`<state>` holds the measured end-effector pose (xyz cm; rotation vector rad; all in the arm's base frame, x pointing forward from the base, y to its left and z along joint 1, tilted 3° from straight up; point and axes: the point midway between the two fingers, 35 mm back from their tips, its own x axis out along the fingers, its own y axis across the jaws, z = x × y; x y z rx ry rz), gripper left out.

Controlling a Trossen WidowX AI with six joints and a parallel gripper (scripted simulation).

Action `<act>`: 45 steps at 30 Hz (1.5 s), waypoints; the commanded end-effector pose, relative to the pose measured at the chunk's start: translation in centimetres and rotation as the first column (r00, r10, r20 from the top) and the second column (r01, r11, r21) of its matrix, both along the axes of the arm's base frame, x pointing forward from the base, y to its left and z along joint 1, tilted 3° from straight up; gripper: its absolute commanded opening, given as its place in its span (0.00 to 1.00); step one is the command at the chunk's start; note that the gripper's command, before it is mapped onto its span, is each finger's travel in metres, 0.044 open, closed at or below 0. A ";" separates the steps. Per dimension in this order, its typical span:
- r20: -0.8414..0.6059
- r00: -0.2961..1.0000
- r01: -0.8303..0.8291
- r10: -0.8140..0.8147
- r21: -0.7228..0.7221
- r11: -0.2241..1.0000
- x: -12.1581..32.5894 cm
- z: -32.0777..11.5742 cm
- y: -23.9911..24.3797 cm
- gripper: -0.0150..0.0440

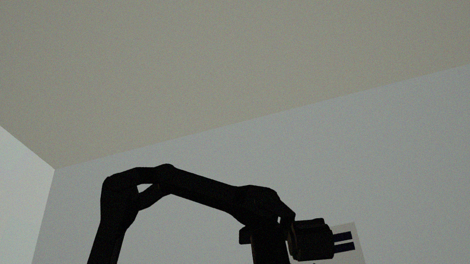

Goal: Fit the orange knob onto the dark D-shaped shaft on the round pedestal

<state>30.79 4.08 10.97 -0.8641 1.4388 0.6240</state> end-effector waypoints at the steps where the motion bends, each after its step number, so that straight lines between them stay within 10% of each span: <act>1: -0.136 0.922 -0.362 0.364 0.040 0.931 -2.3 -2.2 4.4 1.00; 45: -0.137 0.921 -0.361 0.363 0.041 0.932 -2.2 -8.1 4.7 1.00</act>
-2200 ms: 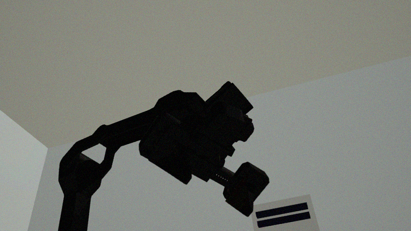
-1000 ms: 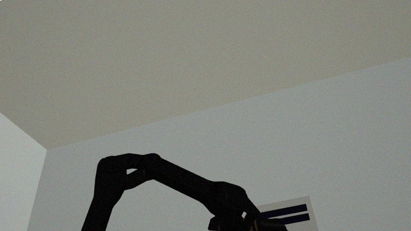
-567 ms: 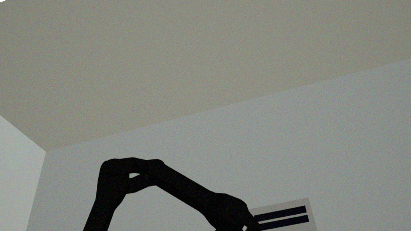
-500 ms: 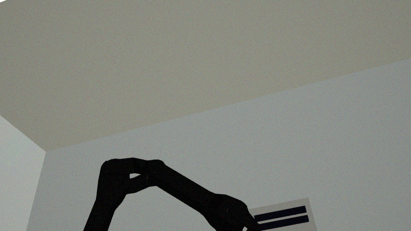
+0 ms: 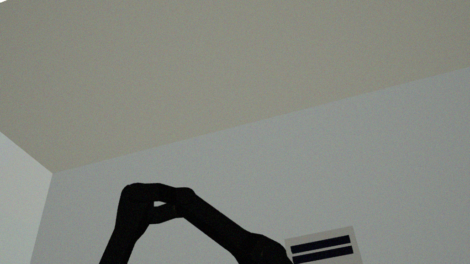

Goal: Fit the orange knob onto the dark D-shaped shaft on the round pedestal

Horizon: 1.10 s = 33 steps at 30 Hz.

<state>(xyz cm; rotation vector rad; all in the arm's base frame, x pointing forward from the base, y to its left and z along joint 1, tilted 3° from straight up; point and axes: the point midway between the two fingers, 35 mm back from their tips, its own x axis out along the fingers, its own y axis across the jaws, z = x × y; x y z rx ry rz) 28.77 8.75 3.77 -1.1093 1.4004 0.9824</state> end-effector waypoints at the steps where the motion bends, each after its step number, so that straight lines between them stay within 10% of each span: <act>1: -0.011 1.000 -0.001 0.001 0.001 1.000 -0.2 -1.1 0.0 1.00; 8: -0.010 1.000 -0.001 0.001 0.001 1.000 -0.2 -2.0 0.1 1.00; 16: -0.010 1.000 -0.001 0.001 0.001 1.000 -0.2 -2.0 0.1 0.66; 33: -0.010 1.000 -0.001 0.001 0.001 1.000 -0.2 -2.0 0.1 0.59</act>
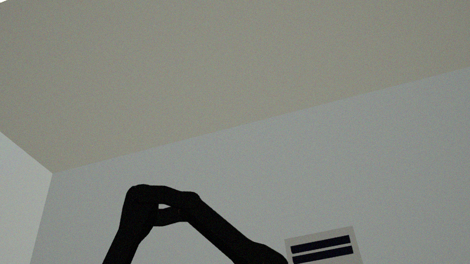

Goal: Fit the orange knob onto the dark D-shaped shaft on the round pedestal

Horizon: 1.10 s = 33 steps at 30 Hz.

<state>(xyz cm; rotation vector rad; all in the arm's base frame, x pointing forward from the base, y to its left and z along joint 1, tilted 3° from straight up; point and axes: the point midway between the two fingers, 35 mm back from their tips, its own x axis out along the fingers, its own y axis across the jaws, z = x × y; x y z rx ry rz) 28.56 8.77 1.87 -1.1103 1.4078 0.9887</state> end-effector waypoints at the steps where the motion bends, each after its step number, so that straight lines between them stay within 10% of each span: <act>1: -0.002 1.000 0.002 -0.002 0.004 1.000 0.0 -0.1 0.1 0.58; 33: 0.098 0.995 -0.019 -0.023 0.411 0.912 -0.5 1.3 -2.5 0.56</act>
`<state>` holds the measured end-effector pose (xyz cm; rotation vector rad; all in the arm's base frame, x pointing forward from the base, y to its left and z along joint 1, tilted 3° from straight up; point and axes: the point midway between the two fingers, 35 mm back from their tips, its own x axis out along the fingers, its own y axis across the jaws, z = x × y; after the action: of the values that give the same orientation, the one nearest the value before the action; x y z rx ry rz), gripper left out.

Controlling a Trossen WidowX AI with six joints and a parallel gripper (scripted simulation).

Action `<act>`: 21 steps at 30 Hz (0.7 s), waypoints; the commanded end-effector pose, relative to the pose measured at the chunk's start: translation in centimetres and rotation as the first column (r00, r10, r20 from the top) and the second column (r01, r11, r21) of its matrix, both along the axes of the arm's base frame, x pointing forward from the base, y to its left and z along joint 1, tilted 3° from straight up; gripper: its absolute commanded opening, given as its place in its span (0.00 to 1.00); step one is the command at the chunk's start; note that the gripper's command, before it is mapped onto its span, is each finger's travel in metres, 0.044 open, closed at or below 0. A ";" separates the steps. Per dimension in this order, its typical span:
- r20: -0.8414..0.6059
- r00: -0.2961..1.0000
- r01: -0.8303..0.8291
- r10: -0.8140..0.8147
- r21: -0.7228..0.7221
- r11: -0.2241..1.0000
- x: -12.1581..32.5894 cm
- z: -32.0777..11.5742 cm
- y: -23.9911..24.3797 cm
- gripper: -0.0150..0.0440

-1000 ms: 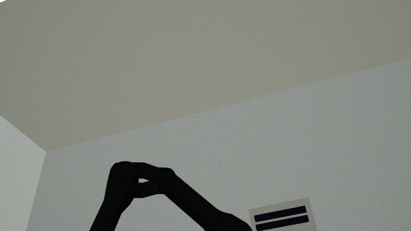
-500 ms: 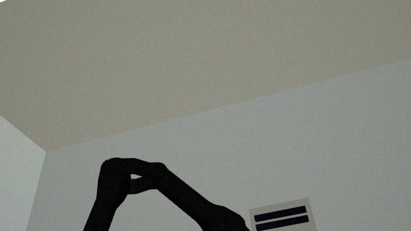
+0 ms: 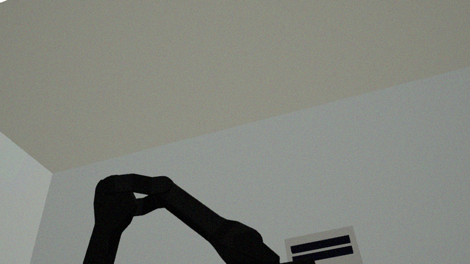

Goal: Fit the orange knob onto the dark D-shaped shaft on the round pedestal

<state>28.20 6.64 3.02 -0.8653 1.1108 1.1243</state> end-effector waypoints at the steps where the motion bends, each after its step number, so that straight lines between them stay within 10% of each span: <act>1: 0.023 1.000 -0.007 0.005 0.079 0.997 -0.2 0.2 -0.5 0.56; 21: 0.101 0.995 -0.024 -0.018 0.399 0.916 -0.8 0.3 -2.7 0.56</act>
<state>27.58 4.26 3.37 -0.6359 0.8148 1.2223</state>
